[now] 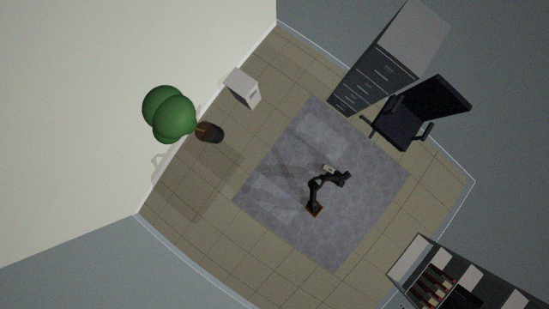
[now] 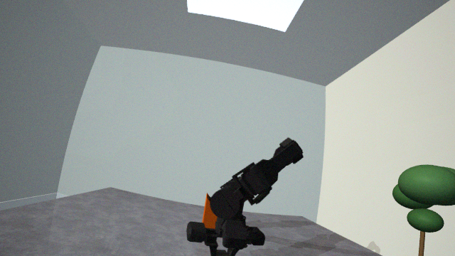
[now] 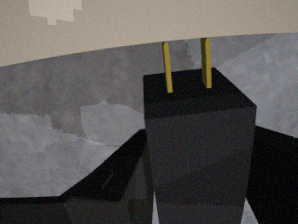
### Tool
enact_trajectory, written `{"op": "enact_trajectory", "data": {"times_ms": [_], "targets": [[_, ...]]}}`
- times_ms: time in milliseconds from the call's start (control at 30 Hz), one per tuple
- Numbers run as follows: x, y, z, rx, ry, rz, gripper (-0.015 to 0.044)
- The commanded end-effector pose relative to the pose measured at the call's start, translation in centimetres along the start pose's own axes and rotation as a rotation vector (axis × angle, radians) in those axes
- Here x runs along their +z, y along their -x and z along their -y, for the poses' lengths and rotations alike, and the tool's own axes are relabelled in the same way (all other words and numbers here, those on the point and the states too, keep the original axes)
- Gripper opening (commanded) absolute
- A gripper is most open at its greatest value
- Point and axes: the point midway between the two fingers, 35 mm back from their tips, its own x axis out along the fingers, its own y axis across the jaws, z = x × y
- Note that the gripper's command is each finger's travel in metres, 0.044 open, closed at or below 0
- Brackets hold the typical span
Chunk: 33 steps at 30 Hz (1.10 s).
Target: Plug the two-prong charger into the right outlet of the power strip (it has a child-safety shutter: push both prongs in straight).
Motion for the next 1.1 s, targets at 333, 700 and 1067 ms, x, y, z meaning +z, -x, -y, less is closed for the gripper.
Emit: {"op": "enact_trajectory", "data": {"times_ms": [333,700,1067], "targets": [[0.27,0.0,-0.06,0.005,-0.008,0.001,0.0],[0.6,0.03,-0.06,0.005,-0.007,0.001,0.0],[0.97,0.06,-0.06,0.005,-0.007,0.001,0.0]]}}
